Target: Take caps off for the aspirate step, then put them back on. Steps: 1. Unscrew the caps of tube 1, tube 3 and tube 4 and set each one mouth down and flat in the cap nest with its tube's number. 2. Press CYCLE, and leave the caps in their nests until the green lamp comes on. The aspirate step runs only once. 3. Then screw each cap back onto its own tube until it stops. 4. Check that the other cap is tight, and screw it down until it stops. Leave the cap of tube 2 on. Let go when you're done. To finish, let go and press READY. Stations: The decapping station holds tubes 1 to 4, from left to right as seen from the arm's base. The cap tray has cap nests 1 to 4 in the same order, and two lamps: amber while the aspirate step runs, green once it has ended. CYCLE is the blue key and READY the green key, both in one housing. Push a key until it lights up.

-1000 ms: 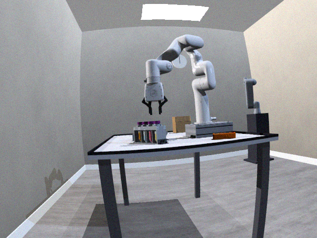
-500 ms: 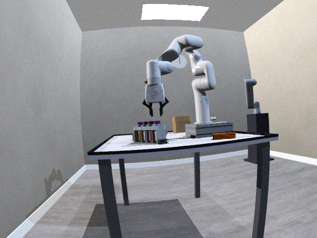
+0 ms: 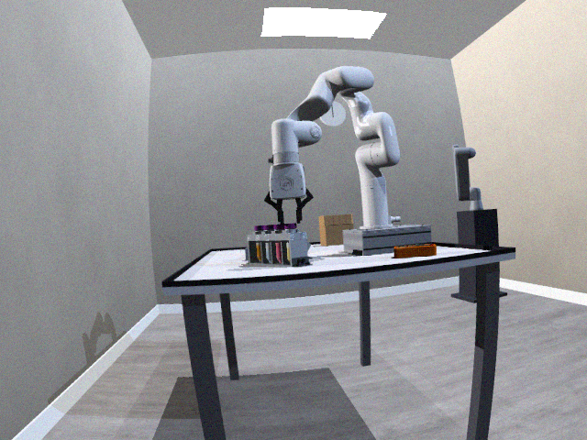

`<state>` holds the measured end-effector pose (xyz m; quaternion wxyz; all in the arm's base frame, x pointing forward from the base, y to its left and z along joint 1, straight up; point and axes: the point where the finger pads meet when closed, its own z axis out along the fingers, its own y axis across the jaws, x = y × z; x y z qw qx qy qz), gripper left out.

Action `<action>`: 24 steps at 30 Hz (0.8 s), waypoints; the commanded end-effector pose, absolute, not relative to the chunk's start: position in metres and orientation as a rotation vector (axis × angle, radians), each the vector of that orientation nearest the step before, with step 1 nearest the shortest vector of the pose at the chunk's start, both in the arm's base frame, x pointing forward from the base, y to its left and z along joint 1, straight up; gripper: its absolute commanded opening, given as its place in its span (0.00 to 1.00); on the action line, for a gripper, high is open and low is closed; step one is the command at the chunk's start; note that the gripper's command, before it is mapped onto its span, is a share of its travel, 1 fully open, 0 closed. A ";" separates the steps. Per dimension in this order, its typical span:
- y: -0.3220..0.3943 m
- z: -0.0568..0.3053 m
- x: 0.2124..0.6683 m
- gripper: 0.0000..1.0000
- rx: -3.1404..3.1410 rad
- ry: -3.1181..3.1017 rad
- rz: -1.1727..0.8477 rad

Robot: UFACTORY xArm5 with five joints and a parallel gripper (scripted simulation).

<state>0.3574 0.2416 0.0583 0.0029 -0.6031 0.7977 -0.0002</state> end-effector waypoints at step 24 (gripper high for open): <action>0.242 0.048 0.358 0.46 -1.889 2.498 0.003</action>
